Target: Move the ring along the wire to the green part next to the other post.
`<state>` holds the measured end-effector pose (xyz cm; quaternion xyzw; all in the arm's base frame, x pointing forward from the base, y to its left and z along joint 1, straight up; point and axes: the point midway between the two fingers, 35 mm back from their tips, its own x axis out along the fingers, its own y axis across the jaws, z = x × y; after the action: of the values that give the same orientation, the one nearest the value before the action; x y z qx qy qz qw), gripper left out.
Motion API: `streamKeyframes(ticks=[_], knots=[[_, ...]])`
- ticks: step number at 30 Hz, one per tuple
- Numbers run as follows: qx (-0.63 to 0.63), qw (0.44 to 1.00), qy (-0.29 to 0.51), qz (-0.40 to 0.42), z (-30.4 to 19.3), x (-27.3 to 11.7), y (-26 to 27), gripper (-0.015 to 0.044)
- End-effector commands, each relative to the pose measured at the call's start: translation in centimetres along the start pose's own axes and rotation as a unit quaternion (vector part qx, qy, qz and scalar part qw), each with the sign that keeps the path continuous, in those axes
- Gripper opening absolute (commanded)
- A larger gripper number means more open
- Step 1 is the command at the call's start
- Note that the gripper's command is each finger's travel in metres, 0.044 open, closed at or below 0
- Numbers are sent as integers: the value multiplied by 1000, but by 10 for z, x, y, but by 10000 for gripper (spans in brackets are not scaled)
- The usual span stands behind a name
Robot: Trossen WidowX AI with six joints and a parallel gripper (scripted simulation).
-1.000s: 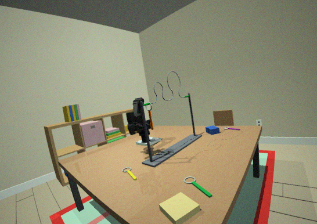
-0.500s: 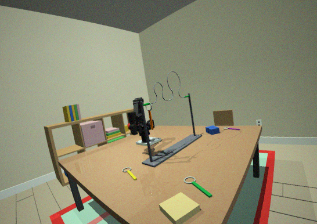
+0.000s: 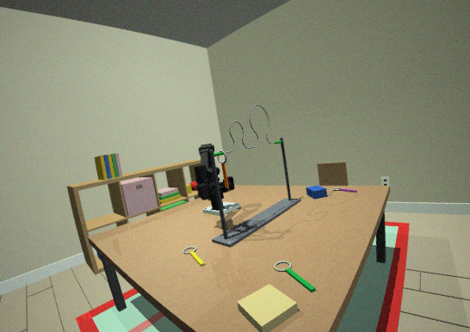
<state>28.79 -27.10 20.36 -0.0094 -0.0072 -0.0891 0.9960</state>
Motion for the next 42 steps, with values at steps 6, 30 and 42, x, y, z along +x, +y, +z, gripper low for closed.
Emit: streamKeyframes(ticks=[6, 30, 42], knots=[[2, 1000, -1, -2, 0, 15, 1, 160], [1, 1000, 0, 1, -1, 15, 1, 29], [1, 1000, 0, 1, -1, 15, 1, -150]])
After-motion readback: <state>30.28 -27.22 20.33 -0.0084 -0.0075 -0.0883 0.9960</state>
